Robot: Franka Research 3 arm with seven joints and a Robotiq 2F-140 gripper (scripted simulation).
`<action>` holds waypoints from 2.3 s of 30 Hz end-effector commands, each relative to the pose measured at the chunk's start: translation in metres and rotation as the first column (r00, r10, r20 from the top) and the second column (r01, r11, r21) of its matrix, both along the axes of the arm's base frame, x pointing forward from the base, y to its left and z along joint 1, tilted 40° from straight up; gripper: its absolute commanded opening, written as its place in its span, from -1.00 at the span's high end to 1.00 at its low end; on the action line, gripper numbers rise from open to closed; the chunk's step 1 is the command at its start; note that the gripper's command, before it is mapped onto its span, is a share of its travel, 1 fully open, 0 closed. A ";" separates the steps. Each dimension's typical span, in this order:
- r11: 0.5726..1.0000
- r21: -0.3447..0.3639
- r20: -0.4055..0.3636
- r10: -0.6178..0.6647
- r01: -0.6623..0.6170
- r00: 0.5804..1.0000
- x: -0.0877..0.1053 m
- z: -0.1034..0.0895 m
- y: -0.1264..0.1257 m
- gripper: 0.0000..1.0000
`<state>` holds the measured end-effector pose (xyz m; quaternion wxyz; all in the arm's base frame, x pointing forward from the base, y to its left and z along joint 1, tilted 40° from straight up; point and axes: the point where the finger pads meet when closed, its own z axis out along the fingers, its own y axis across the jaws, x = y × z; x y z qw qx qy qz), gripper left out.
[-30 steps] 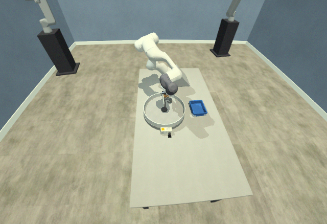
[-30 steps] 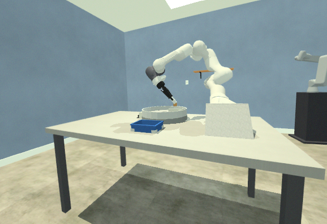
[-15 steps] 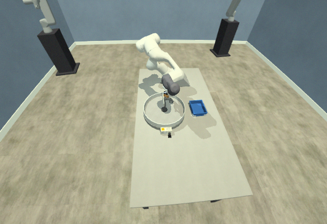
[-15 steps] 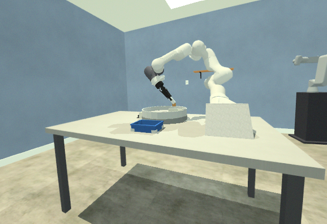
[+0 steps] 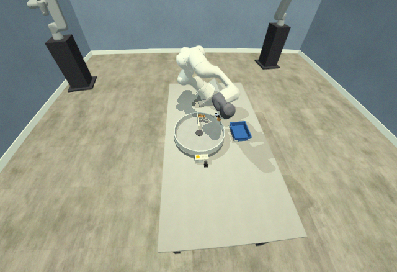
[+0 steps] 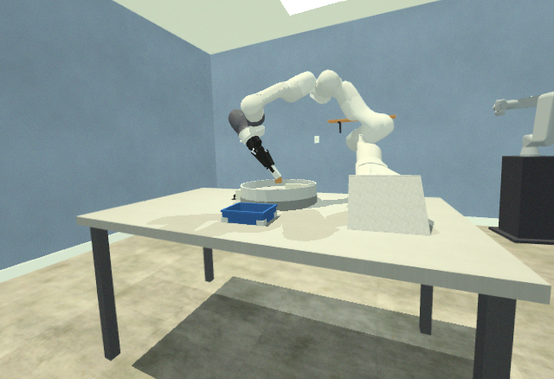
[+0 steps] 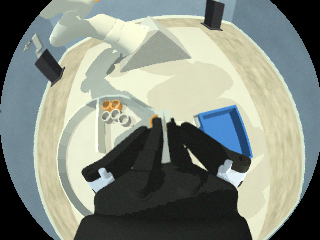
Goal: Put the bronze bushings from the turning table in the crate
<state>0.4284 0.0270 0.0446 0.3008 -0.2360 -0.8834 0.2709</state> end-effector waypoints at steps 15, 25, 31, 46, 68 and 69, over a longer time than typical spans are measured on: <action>0.979 -0.028 0.140 -0.196 0.202 0.971 0.068 -0.101 0.115 1.00; 0.974 -0.025 0.159 -0.219 0.226 0.963 0.079 -0.118 0.134 1.00; 0.974 -0.025 0.160 -0.221 0.227 0.962 0.079 -0.119 0.135 1.00; 0.974 -0.025 0.160 -0.221 0.227 0.962 0.079 -0.119 0.135 1.00; 0.974 -0.025 0.160 -0.221 0.227 0.962 0.080 -0.120 0.135 1.00; 0.974 -0.025 0.160 -0.221 0.227 0.962 0.080 -0.120 0.135 1.00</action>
